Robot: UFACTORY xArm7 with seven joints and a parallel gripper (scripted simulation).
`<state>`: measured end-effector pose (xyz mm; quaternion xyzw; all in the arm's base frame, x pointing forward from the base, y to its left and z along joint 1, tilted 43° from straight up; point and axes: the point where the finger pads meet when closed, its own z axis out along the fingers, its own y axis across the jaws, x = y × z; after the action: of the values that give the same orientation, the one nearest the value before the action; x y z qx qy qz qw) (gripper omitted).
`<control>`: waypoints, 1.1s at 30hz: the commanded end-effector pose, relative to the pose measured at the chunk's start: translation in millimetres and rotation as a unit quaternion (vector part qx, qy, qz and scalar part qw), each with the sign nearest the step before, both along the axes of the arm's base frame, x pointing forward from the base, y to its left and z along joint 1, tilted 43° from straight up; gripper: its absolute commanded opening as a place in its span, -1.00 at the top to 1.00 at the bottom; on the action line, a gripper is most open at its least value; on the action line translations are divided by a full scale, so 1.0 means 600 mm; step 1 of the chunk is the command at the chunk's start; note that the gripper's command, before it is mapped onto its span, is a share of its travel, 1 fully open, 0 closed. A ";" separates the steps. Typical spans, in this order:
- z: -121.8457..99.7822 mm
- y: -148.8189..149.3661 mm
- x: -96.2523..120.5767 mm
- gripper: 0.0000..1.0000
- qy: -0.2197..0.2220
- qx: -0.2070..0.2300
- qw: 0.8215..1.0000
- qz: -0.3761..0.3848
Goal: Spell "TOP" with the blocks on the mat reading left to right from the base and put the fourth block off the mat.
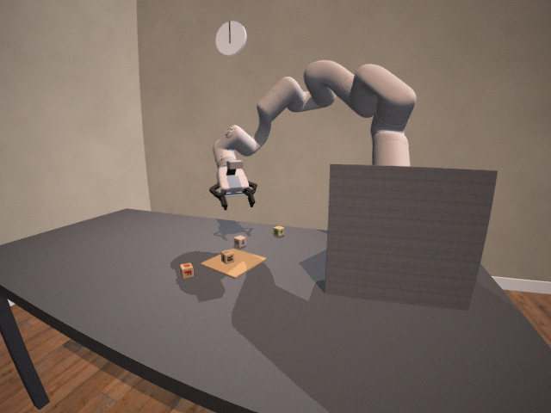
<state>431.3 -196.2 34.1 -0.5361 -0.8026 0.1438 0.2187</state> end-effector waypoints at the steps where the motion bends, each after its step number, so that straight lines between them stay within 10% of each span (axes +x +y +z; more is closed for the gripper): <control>1: 0.002 0.002 0.003 -1.00 -0.002 0.000 1.000 0.002; 33: 0.041 -0.036 -0.028 -1.00 -0.002 -0.004 1.000 0.003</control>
<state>429.8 -197.0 35.3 -0.5348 -0.8032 0.1442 0.2193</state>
